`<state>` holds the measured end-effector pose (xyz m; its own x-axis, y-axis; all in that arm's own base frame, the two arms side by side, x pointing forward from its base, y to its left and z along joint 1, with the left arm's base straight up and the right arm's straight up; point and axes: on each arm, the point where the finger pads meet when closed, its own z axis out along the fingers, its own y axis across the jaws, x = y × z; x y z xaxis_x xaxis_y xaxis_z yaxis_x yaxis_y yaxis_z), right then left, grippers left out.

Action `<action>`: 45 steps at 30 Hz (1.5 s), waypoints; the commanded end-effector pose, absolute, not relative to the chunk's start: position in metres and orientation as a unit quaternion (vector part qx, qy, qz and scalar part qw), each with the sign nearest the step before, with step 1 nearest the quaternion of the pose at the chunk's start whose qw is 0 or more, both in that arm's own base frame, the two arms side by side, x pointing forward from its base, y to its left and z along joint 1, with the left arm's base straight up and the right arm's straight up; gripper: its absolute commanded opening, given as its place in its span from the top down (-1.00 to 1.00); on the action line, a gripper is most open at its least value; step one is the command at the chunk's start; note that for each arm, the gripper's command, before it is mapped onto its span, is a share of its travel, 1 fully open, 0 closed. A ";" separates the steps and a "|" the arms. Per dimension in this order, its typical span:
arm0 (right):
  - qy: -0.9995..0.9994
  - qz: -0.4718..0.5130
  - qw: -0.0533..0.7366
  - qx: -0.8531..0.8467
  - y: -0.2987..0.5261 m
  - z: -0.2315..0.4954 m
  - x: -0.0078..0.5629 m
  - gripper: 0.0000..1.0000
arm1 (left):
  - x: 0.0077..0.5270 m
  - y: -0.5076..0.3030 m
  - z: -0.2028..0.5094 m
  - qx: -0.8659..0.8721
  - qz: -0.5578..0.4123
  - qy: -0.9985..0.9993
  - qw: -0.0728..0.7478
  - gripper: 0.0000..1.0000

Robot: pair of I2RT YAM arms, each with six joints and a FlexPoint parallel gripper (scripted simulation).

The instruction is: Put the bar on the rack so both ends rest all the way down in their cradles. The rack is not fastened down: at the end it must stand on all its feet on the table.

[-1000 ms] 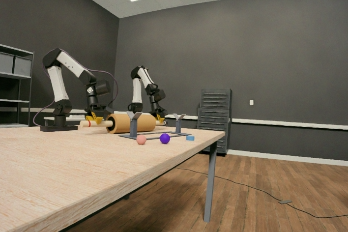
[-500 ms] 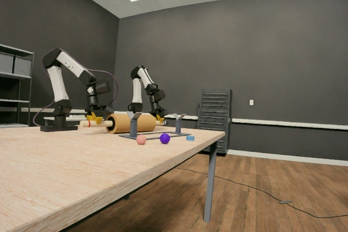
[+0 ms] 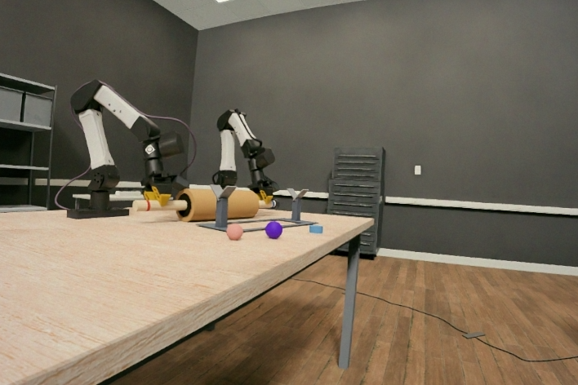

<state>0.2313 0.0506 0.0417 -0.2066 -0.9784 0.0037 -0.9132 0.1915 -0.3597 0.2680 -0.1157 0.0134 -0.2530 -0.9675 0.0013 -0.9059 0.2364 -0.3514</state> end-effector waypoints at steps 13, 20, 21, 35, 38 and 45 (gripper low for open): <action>0.761 -0.142 0.119 -0.622 0.051 0.046 0.230 0.59 | 0.267 -0.115 0.020 -0.603 -0.149 0.776 0.114 0.56; 0.759 -0.145 0.122 -0.623 0.051 0.052 0.230 0.59 | 0.266 -0.115 0.026 -0.604 -0.152 0.774 0.117 0.56; 0.759 -0.146 0.122 -0.623 0.051 0.053 0.231 0.59 | 0.266 -0.115 0.027 -0.604 -0.153 0.774 0.117 0.56; 0.755 -0.161 0.132 -0.622 0.051 0.083 0.240 0.59 | 0.274 -0.115 0.057 -0.602 -0.166 0.770 0.130 0.56; 0.754 -0.167 0.136 -0.620 0.051 0.087 0.243 0.59 | 0.279 -0.116 0.062 -0.600 -0.172 0.770 0.135 0.56; 0.753 -0.178 0.144 -0.617 0.050 0.093 0.249 0.59 | 0.285 -0.117 0.069 -0.596 -0.181 0.768 0.145 0.56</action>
